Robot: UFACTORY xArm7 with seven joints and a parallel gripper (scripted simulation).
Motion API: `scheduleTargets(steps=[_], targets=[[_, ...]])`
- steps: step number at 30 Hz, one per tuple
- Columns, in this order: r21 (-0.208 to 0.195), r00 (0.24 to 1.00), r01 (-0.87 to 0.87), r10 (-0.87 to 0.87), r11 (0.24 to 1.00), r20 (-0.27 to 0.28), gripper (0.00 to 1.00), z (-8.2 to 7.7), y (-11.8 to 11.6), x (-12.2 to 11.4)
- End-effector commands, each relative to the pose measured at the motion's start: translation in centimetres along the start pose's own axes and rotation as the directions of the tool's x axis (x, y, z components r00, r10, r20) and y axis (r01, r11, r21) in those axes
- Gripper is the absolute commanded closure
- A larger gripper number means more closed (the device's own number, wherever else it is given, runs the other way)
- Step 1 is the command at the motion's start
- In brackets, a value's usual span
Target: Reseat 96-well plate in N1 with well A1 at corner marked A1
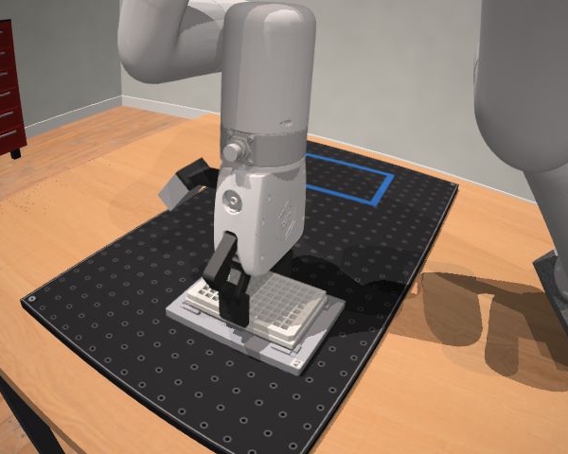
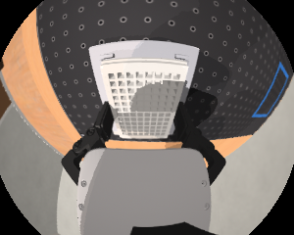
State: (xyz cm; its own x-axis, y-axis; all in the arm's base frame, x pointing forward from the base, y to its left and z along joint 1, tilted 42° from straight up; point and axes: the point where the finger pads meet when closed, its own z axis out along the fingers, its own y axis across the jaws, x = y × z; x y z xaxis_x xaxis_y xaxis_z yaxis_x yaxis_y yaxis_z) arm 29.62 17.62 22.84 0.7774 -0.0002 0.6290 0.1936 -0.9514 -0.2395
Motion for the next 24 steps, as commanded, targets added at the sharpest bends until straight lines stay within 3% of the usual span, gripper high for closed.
scheduleTargets(steps=[1, 16, 17, 24], targets=[[0.001, 1.0, 0.0, 0.0, 1.0, -0.002, 1.0, 0.02, -0.03, 0.09], [0.001, 1.0, 0.0, 0.0, 1.0, -0.002, 1.0, 0.22, -0.03, 0.09], [0.001, 1.0, 0.0, 0.0, 1.0, -0.002, 0.0, 0.28, -0.03, 0.08], [0.001, 1.0, 0.0, 0.0, 1.0, -0.002, 0.0, 0.29, -0.03, 0.09]])
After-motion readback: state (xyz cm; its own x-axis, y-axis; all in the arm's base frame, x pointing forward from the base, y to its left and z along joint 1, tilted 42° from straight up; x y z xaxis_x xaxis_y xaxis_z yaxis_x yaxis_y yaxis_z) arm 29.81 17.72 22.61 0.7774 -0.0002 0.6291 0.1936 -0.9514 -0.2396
